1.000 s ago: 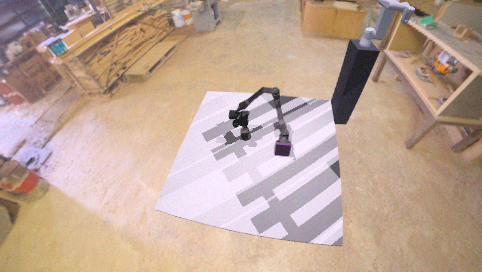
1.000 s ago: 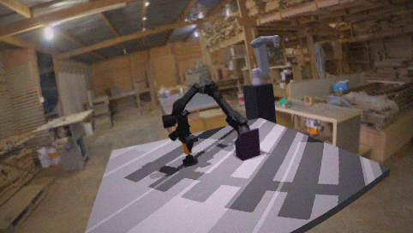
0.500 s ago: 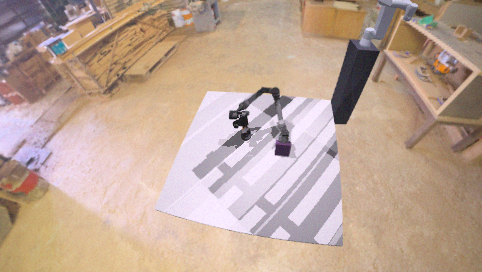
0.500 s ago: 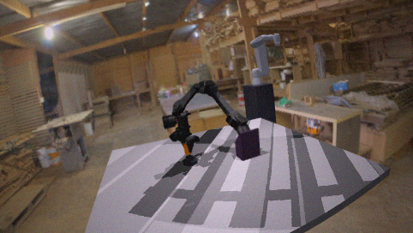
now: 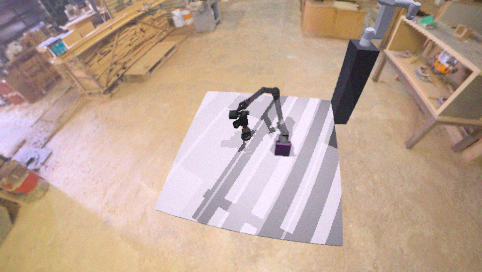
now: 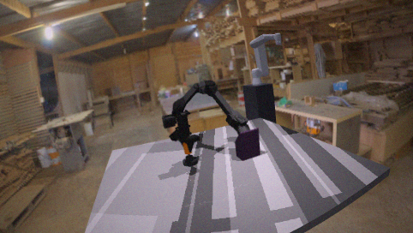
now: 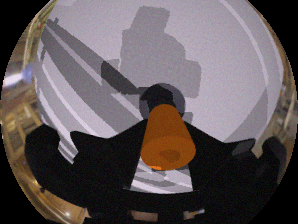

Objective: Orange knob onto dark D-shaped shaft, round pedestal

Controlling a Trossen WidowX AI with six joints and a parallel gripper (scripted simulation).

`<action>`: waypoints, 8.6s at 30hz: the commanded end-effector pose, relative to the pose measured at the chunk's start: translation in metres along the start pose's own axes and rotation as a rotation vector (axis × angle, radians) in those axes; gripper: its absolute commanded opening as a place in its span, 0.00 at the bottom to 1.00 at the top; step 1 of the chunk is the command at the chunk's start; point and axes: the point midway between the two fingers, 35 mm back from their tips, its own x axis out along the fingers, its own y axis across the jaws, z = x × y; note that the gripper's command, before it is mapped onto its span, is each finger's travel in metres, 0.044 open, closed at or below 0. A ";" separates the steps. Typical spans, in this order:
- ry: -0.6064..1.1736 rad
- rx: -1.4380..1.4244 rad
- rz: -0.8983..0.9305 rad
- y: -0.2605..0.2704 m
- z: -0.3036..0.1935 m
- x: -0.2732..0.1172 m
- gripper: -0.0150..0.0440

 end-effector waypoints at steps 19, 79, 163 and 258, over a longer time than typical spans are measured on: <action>-0.001 -0.153 -0.003 0.000 0.000 0.003 0.25; 0.000 -0.572 -0.003 -0.002 0.000 0.001 0.25; 0.000 -0.981 -0.003 -0.002 0.001 -0.001 0.25; 0.001 -1.410 -0.003 -0.001 0.001 0.003 0.25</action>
